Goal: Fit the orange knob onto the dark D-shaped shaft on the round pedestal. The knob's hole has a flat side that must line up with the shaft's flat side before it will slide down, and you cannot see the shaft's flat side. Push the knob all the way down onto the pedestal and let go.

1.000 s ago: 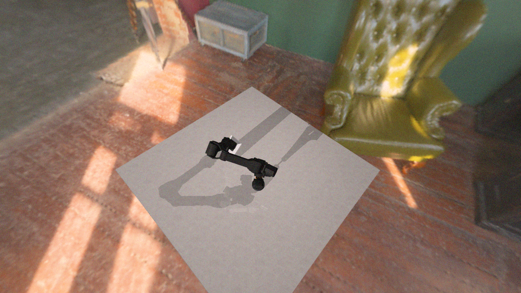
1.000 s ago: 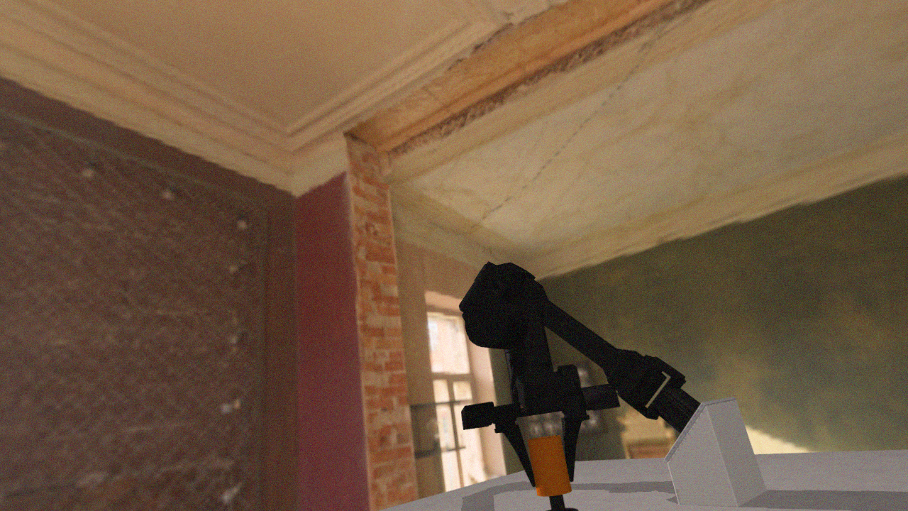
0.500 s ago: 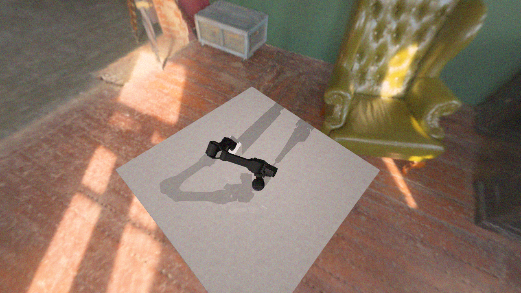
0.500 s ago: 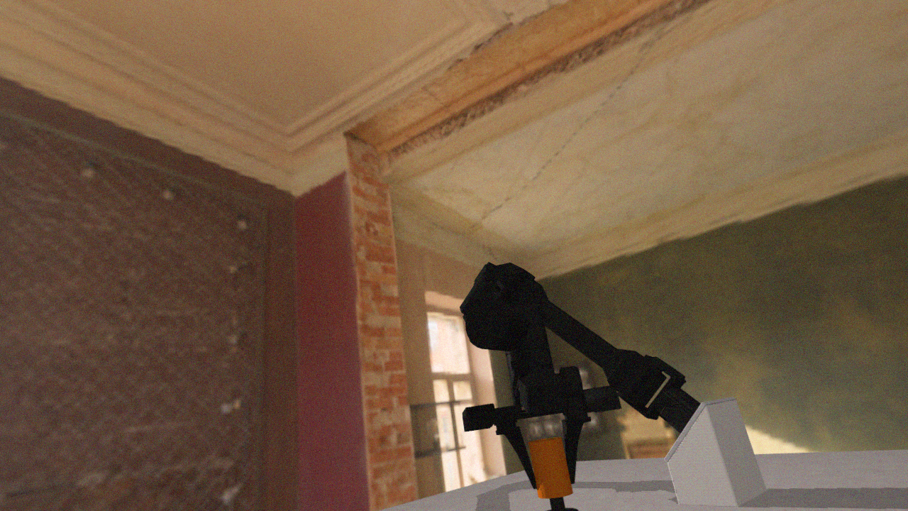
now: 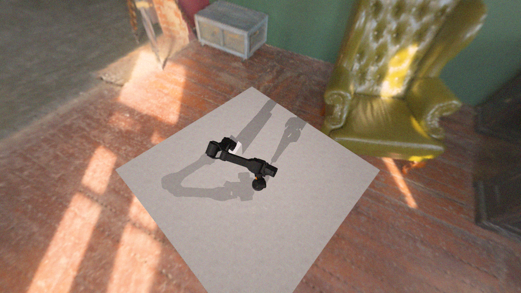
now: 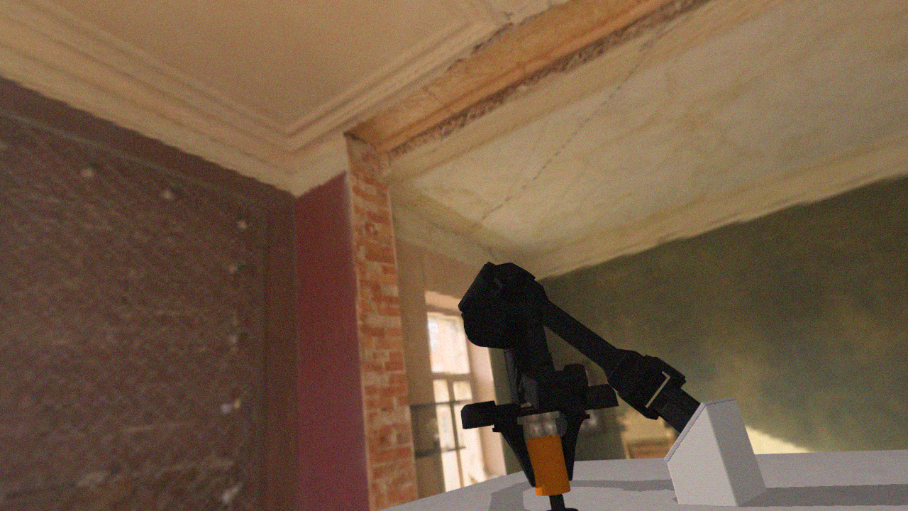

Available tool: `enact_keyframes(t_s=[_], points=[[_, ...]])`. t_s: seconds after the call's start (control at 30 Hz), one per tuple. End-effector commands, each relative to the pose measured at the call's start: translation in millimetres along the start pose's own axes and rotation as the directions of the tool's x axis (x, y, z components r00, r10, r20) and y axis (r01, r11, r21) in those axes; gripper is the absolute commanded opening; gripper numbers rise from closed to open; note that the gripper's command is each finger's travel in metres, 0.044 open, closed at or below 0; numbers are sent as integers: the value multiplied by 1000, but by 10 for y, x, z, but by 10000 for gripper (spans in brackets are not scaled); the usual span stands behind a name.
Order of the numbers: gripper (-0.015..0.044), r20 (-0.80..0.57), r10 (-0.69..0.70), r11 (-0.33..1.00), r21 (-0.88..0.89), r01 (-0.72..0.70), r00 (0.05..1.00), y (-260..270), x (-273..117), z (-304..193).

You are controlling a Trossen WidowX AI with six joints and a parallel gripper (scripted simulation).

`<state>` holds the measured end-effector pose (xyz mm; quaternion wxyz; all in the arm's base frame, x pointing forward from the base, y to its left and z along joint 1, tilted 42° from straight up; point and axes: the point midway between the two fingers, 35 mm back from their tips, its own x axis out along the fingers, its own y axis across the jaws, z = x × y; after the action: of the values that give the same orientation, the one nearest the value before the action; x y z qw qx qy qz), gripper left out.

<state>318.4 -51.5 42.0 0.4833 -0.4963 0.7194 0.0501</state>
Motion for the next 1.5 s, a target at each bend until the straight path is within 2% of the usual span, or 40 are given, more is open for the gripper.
enact_keyframes(t_s=[0.0, 0.77, 1.03, 1.47], points=[[0, -1, -4, 999, -33, 4, 1000, 11, 7, 10], [0, -1, -4, 999, -33, 4, 1000, -3, -9, -6], [0, -1, -4, 971, -240, 4, 1000, 5, -8, 13], [0, -1, -4, 971, -240, 4, 1000, 4, 38, -2]])
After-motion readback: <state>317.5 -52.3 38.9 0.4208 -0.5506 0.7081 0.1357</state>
